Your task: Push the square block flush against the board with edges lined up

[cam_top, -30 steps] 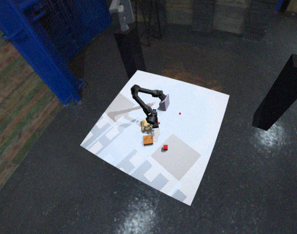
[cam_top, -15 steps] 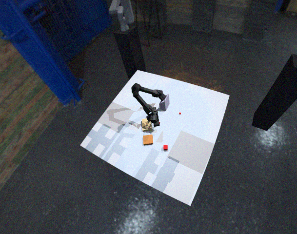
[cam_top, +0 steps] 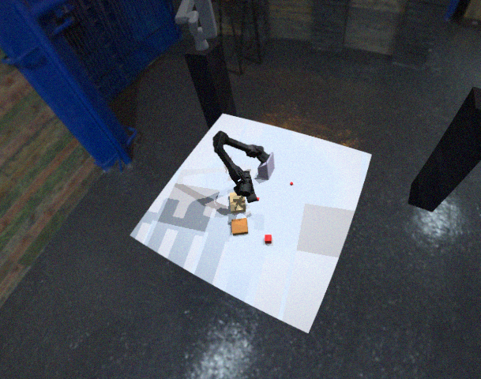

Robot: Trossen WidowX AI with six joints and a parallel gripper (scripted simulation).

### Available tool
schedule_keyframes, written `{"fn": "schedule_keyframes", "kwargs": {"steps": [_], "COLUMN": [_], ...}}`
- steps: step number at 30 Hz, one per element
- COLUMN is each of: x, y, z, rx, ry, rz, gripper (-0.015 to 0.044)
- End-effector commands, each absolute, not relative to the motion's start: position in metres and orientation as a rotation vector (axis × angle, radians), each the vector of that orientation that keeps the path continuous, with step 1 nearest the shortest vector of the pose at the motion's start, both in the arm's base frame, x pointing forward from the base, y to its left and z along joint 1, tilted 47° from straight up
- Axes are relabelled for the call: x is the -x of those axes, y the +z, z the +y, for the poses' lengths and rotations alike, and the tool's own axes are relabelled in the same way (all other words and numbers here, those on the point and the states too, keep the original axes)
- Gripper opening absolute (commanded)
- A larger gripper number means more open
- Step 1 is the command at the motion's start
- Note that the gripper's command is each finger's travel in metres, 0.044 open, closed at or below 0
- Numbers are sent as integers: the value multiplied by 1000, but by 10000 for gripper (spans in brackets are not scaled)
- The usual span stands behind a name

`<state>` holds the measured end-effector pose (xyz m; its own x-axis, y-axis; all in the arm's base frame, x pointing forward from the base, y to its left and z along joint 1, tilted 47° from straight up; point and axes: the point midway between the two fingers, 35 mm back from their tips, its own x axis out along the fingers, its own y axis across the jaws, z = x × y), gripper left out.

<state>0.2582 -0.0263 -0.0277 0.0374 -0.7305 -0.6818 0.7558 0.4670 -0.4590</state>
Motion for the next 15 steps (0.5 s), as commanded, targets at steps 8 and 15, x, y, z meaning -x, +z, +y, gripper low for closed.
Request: {"fn": "schedule_keyframes", "kwargs": {"steps": [8,15], "x": [-257,-253], "y": [1,17], "z": [-49,-64], "rx": [258,447], "ry": [-924,-774], "rz": [1226,1338], "gripper": [0,0]}}
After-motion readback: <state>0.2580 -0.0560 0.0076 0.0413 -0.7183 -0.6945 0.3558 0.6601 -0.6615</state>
